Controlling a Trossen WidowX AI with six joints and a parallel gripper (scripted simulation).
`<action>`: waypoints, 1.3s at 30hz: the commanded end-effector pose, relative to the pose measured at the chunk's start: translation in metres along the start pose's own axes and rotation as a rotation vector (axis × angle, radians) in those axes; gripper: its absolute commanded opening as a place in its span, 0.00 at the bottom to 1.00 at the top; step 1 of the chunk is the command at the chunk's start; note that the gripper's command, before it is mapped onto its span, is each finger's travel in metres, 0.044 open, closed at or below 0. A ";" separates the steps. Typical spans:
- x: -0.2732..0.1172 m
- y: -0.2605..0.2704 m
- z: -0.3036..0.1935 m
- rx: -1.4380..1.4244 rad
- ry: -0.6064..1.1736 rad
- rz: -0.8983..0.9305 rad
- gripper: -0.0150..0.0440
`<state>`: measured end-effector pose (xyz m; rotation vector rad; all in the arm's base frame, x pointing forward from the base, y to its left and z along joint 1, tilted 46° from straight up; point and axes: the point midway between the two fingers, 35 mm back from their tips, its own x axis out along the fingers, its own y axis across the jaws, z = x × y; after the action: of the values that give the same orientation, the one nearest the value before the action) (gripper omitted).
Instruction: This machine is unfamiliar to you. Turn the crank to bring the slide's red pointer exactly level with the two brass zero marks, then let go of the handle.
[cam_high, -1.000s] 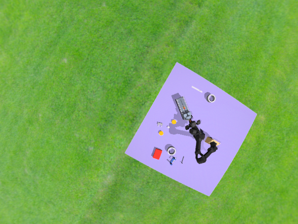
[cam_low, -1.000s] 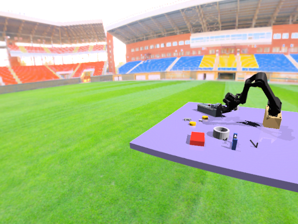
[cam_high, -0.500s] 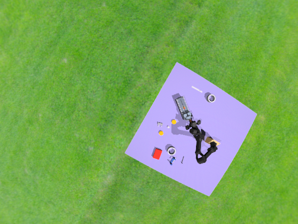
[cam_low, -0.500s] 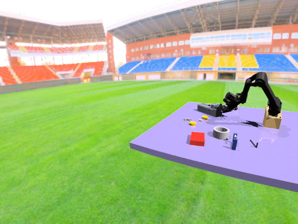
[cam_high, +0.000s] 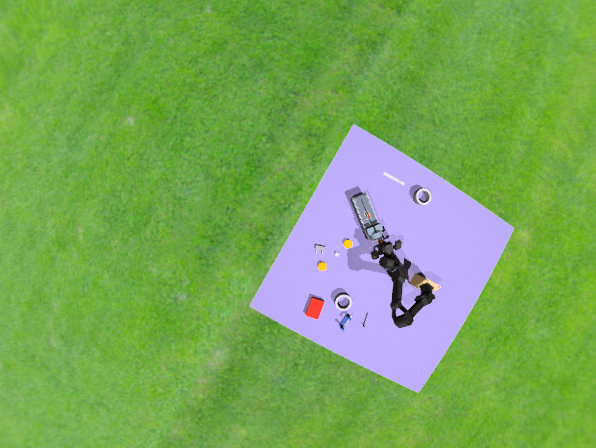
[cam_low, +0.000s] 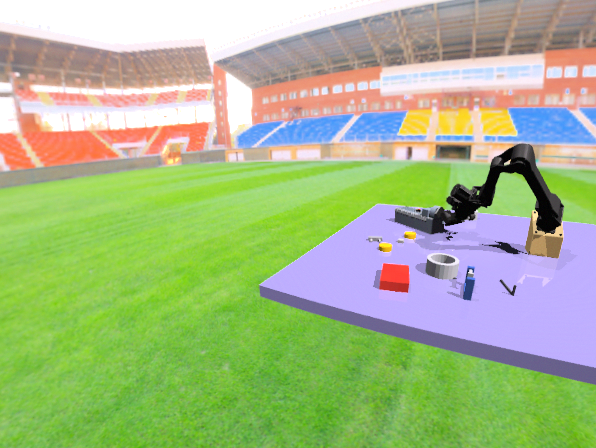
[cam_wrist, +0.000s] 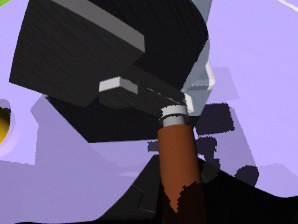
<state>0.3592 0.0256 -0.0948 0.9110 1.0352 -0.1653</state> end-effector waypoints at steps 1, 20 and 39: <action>-0.001 -0.002 0.001 0.001 -0.004 -0.005 0.25; -0.001 -0.001 0.001 0.001 -0.004 -0.005 0.25; -0.001 -0.001 0.001 0.003 -0.001 -0.001 0.30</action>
<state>0.3588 0.0245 -0.0946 0.9128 1.0347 -0.1684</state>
